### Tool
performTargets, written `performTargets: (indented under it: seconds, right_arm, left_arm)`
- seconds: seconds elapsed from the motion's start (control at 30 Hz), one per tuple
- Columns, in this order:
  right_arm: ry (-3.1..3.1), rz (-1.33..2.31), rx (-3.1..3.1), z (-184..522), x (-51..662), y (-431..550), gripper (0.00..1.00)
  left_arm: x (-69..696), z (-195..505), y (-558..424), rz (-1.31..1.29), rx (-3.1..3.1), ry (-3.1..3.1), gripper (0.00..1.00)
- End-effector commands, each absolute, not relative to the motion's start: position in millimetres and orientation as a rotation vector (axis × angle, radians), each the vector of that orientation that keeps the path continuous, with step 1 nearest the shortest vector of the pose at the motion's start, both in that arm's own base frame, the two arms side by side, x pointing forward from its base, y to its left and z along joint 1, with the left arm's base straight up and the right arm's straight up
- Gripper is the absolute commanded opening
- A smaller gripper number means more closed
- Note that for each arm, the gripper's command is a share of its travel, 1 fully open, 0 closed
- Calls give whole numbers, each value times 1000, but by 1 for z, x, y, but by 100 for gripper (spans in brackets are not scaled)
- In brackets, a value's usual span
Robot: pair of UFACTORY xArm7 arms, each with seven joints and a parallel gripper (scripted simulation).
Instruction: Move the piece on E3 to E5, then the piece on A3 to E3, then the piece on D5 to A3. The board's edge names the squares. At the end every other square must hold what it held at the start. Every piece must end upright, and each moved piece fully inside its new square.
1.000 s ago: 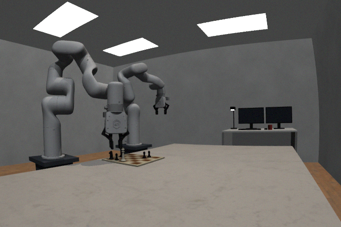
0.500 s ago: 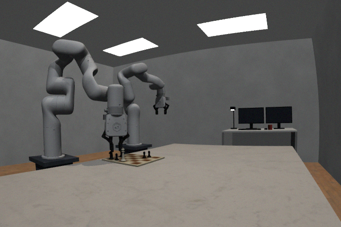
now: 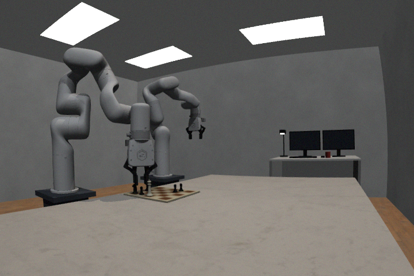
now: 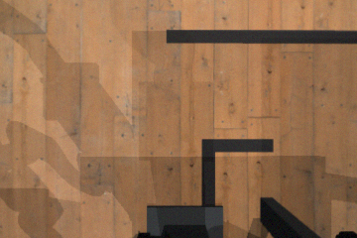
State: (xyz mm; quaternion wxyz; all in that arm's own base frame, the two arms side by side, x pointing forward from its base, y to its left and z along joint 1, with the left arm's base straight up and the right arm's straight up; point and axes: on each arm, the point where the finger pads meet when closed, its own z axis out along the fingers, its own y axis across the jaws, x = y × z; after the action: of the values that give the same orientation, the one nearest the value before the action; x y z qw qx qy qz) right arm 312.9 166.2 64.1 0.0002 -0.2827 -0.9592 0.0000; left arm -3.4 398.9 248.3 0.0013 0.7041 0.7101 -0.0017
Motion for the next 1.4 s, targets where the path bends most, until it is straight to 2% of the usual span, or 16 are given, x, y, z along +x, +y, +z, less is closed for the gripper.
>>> performTargets:
  seconds: [0.0,1.37]
  right_arm:
    - [-3015,-3,-889,65,314,167,35]
    - [-3015,-3,-889,51,314,167,35]
  left_arm:
    - [-3,250,400,0,2212,2231,100]
    - [-3,250,400,0,2212,2231,100]
